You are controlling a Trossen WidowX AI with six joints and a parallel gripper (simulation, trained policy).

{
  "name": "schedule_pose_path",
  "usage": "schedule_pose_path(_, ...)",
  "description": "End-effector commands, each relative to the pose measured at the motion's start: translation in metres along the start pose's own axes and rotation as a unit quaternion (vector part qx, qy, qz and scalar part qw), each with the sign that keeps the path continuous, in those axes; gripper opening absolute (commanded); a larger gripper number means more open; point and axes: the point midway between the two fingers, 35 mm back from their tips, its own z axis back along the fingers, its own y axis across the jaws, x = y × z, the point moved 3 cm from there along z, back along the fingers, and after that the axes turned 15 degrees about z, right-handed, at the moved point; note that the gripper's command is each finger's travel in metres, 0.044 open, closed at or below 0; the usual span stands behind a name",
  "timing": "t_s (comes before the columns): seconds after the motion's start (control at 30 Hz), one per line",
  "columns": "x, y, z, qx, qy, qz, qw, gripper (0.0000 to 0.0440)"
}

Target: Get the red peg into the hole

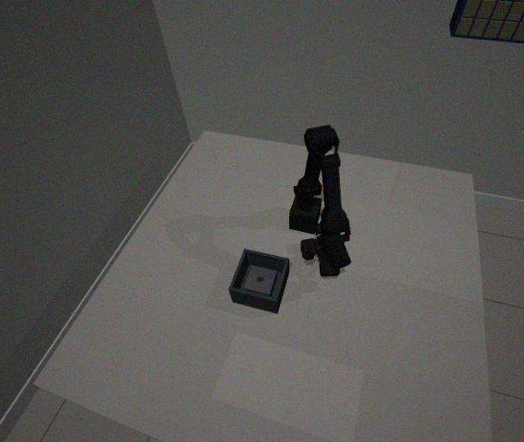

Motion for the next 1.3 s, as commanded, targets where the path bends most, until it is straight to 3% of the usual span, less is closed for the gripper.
schedule_pose_path(0.0, 0.005, 0.005, 0.015, 0.019, -0.017, 0.016, 1.000, 0.0000)
schedule_pose_path(0.8, 0.055, 0.018, 0.113, 0.066, -0.115, 0.087, 0.987, 0.0000)
schedule_pose_path(1.27, 0.114, 0.016, 0.131, 0.070, -0.135, 0.063, 0.986, 0.0000)
